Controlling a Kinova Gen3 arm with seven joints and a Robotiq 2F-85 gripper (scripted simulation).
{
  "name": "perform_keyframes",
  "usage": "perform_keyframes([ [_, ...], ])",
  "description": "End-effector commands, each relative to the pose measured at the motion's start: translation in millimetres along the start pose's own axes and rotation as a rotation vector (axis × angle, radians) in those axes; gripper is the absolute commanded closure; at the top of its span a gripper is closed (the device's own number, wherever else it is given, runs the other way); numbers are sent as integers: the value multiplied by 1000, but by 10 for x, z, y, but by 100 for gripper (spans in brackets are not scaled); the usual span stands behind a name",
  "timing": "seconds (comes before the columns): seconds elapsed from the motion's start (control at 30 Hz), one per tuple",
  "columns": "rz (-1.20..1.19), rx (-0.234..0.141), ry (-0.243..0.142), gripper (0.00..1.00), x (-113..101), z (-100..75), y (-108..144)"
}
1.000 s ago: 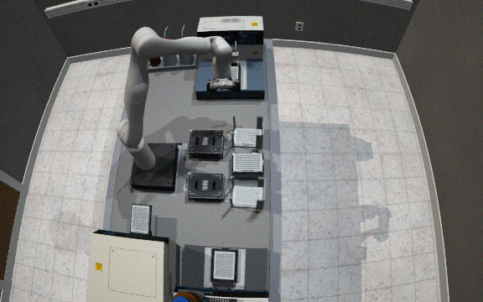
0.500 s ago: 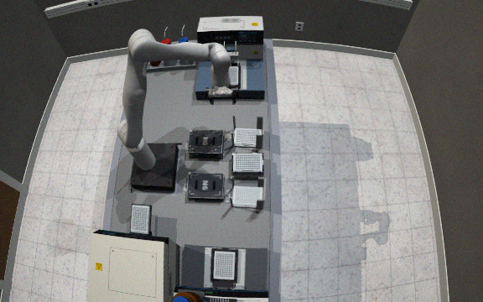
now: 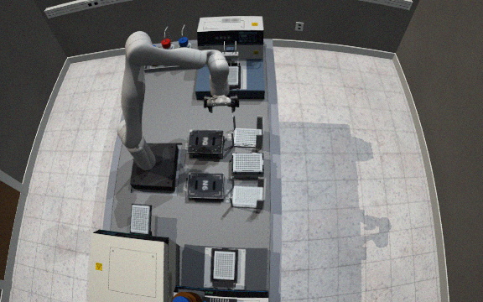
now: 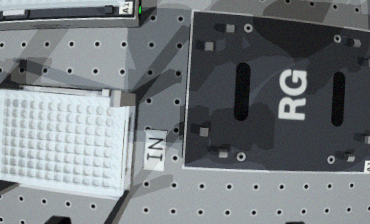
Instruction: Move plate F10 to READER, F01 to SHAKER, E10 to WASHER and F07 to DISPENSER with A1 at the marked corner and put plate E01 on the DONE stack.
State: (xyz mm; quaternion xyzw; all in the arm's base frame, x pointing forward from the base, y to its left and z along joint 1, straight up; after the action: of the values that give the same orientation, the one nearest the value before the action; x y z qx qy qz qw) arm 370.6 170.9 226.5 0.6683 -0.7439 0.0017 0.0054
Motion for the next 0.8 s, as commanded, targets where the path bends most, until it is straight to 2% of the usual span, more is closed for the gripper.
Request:
perform_keyframes([
  [0.0, 5, 10, -5, 0, 156, -26, -40],
  [0.1, 5, 10, -5, 0, 189, -25, -42],
  [0.6, 3, 11, -2, 0, 675, -22, 91],
  [0.77, 3, 11, -2, 0, 771, -21, 122],
])
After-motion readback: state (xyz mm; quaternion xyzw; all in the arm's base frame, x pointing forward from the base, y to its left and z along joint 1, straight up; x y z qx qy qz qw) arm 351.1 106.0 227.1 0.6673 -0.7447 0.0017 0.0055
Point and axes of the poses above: the point where the finger pads meet when closed, its own z axis out along the fingers, its own y axis across the jaws, x = y × z, the point moved 6 cm from there along -z, back along the fingers, and after that the axes turned 7 degrees about z, right-handed, at the moved point
